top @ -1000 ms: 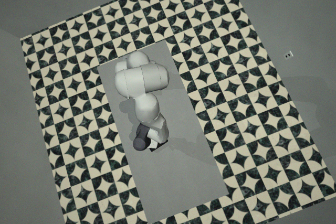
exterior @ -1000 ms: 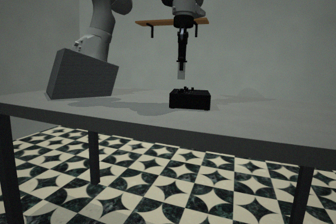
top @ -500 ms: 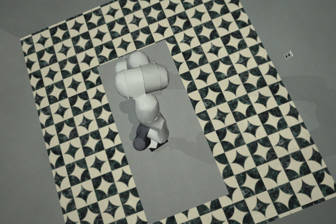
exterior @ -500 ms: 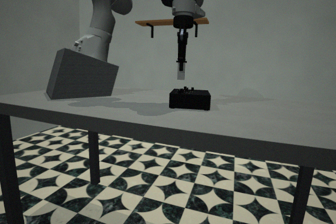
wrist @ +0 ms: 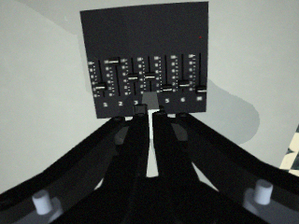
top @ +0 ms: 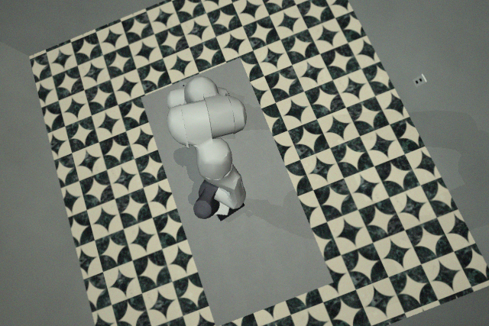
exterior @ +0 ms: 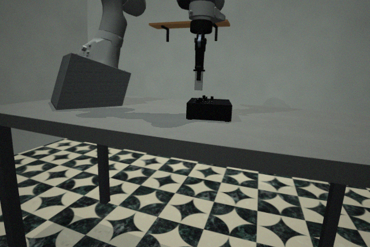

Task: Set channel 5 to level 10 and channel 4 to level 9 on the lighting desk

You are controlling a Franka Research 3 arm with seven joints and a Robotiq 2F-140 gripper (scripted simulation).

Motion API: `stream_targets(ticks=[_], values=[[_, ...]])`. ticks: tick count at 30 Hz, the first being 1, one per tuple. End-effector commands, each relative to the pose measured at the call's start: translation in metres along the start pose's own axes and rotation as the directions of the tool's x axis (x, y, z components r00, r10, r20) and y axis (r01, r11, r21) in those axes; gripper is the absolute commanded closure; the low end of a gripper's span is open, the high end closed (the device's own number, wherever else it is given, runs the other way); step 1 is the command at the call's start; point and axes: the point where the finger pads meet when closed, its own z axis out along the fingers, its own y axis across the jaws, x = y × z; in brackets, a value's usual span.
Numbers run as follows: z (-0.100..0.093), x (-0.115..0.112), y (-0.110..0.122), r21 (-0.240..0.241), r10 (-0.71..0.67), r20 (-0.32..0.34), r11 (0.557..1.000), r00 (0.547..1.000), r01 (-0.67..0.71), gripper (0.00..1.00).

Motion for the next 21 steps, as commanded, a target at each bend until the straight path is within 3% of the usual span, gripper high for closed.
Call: stream_targets(ticks=[1,21], values=[[0.002,0.002,0.001,-0.003,-0.012,-0.005,1.0,1.0,0.012,1.0],[0.014,0.002,0.001,-0.003,-0.012,-0.005,1.0,1.0,0.012,1.0]])
